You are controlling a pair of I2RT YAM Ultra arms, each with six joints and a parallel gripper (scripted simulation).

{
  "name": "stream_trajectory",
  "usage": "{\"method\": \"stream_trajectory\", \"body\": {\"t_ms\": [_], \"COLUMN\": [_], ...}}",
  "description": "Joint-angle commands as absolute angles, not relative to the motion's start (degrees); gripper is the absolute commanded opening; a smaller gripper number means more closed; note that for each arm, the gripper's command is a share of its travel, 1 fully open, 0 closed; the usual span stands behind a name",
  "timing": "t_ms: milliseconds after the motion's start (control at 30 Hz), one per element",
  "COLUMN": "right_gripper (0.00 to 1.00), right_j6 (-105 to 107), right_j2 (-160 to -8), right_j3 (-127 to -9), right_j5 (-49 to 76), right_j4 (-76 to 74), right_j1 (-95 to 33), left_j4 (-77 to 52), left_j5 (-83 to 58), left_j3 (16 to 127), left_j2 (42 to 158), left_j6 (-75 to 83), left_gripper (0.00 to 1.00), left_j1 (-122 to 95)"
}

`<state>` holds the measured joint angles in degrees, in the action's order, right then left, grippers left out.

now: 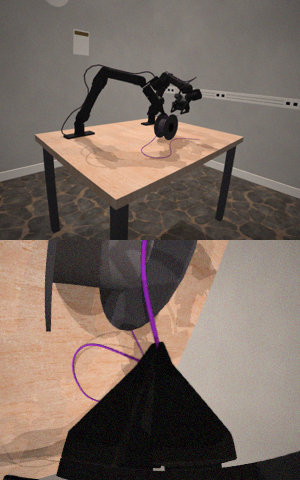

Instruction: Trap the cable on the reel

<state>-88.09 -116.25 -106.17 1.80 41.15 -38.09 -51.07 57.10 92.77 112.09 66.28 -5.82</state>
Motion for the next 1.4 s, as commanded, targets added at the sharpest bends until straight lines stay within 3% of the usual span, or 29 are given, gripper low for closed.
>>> {"method": "stream_trajectory", "body": {"t_ms": [0, 1367], "right_gripper": [0.0, 0.0], "right_j6": [-88.25, -87.83], "right_j2": [-116.02, -116.38], "right_j3": [-108.47, -107.06], "right_j5": [1.09, 1.51], "right_j4": [42.23, 40.76], "right_j1": [-38.04, -38.68], "left_j4": [-51.79, -45.83], "left_j5": [58.27, 57.24], "left_j3": [93.92, 92.65], "left_j2": [112.02, 112.99], "left_j6": [66.75, 62.79], "left_gripper": [0.75, 0.75], "left_j1": [-5.22, -8.31]}}
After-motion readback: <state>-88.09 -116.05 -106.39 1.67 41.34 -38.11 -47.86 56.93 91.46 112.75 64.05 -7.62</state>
